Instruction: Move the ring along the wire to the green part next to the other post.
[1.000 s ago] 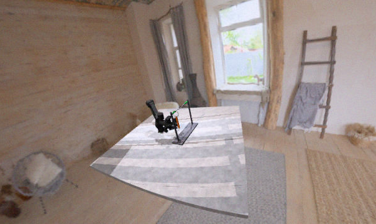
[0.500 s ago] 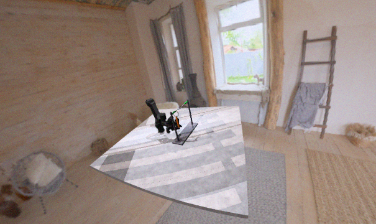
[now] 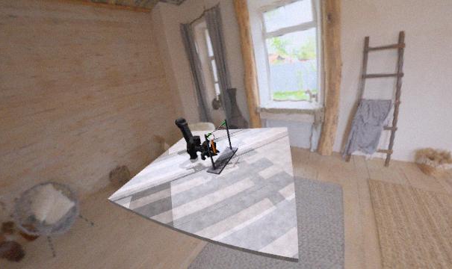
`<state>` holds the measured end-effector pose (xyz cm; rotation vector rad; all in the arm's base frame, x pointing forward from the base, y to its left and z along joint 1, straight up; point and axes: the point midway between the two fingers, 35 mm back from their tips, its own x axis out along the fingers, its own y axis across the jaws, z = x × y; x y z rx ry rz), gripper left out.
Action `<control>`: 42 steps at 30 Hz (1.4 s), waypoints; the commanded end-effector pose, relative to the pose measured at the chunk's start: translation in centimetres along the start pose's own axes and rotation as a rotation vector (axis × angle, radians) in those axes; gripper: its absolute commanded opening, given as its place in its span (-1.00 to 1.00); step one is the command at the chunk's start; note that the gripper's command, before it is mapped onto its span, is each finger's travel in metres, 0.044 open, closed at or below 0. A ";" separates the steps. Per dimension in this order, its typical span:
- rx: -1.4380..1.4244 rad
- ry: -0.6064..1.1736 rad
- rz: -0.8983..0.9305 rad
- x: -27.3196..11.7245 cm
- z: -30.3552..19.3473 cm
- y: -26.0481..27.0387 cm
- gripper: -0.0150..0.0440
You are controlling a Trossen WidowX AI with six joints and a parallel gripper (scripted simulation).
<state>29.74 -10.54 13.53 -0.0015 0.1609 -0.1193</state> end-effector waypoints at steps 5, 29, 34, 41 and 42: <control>0.006 0.000 -0.004 0.1 0.0 -0.1 0.05; 0.000 0.001 -0.001 0.0 0.0 0.0 -0.84; 0.000 0.001 -0.001 0.0 0.0 0.0 -1.00; 0.000 0.001 -0.001 0.0 0.0 0.0 -1.00; 0.001 0.001 -0.001 0.0 0.0 0.0 -1.00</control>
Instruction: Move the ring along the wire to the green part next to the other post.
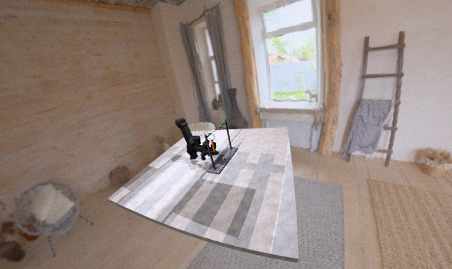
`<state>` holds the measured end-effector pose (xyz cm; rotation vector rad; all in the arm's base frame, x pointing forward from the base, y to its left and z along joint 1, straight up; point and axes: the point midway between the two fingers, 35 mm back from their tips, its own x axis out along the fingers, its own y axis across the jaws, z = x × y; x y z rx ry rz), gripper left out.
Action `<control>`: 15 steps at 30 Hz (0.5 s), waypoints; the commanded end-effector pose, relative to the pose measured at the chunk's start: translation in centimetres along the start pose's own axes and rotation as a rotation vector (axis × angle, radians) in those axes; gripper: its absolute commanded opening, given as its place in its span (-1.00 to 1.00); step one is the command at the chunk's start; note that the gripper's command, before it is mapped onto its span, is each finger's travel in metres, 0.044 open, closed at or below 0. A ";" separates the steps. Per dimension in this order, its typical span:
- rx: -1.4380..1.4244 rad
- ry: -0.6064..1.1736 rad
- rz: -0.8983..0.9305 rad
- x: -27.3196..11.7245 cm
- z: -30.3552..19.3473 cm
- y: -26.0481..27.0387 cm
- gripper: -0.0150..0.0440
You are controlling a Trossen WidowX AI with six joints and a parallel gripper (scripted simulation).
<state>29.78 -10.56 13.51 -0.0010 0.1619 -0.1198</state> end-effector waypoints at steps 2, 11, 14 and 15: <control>0.000 0.000 0.000 0.0 0.2 0.0 -1.00; 0.003 -0.002 0.000 -0.3 1.8 0.2 -1.00; 0.003 -0.002 0.001 -0.3 1.9 0.3 -1.00; 0.003 -0.002 0.001 -0.3 1.9 0.3 -1.00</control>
